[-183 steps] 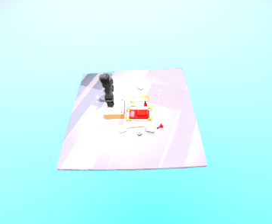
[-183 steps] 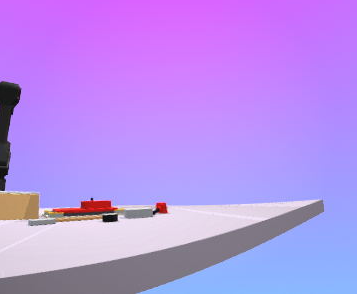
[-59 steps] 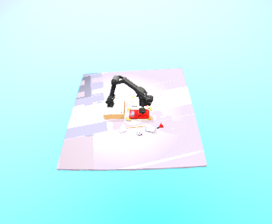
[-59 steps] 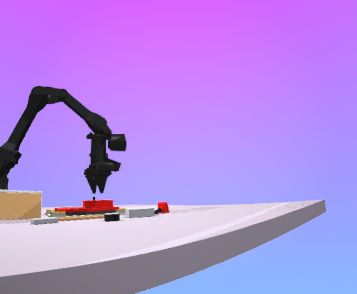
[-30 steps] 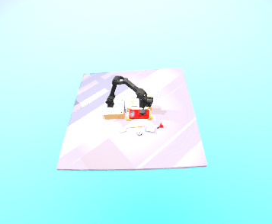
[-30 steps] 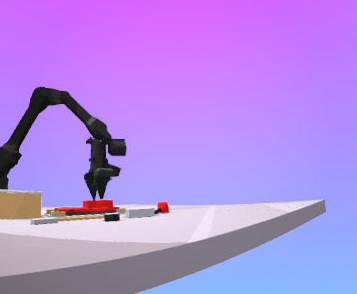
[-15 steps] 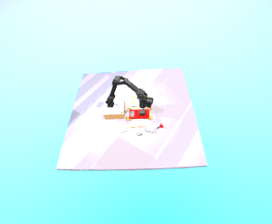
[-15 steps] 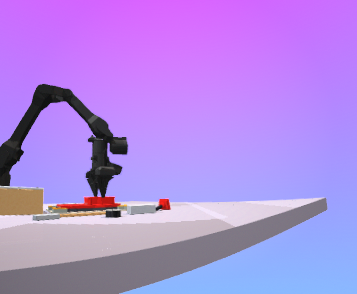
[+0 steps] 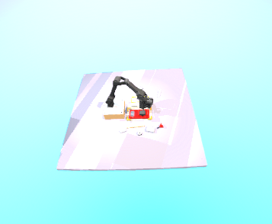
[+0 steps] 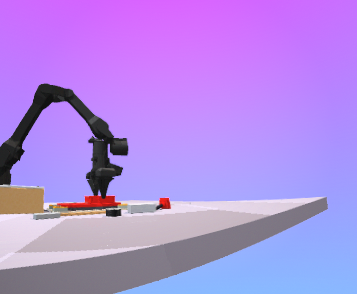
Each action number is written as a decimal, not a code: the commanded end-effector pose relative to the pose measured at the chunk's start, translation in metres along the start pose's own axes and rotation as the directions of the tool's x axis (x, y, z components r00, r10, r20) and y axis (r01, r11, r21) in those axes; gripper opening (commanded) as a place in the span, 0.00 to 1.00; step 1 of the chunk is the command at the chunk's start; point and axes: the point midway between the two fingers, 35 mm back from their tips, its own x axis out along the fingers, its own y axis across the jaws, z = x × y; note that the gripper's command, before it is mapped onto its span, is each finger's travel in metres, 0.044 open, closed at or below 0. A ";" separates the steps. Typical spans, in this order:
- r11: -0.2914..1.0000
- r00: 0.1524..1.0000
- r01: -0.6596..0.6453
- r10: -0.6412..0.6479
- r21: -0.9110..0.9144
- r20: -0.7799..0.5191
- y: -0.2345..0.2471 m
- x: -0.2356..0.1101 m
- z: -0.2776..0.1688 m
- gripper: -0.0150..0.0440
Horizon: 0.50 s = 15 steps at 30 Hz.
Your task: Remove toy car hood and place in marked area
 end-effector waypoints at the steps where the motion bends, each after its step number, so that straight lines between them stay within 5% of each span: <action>1: 1.000 1.000 0.006 -0.006 -0.002 0.001 -0.001 0.002 0.000 1.00; 11: 1.000 1.000 0.006 -0.006 -0.002 0.000 -0.001 0.007 0.000 1.00; 15: 1.000 1.000 0.000 0.000 0.000 0.000 0.000 0.005 0.000 0.82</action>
